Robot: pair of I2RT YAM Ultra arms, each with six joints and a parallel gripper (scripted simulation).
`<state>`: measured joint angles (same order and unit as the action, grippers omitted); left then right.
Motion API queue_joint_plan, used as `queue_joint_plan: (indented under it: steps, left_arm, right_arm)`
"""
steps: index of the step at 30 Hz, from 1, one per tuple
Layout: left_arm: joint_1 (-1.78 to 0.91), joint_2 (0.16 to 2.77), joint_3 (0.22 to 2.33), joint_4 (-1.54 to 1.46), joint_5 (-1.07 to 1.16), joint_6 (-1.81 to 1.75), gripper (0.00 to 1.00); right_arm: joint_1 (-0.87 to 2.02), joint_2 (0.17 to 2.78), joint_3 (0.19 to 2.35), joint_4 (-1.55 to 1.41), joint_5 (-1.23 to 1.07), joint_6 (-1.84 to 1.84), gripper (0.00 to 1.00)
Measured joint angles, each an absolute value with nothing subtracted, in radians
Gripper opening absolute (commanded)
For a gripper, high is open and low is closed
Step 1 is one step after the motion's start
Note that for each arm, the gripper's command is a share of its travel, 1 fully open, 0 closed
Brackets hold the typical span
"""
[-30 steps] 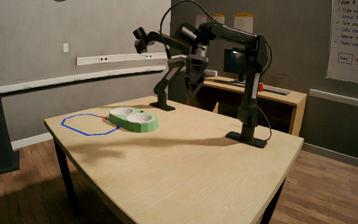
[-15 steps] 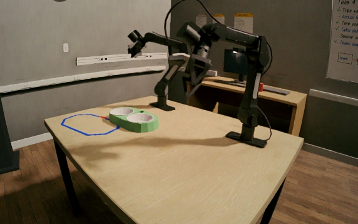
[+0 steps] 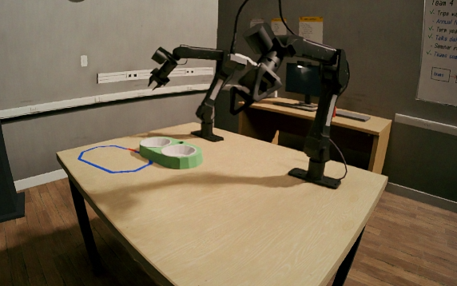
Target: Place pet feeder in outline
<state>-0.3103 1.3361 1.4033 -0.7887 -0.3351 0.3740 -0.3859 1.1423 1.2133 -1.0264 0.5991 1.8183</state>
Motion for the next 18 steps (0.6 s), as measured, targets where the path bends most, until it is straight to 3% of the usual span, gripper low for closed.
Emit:
queue_joint_plan:
  steps: [18]
  left_arm:
    - [-0.152,1.184,1.215,-0.399,-0.168,0.187,1.0]
  right_arm:
    - [0.048,1.343,1.147,-1.079,0.293,1.866,0.3]
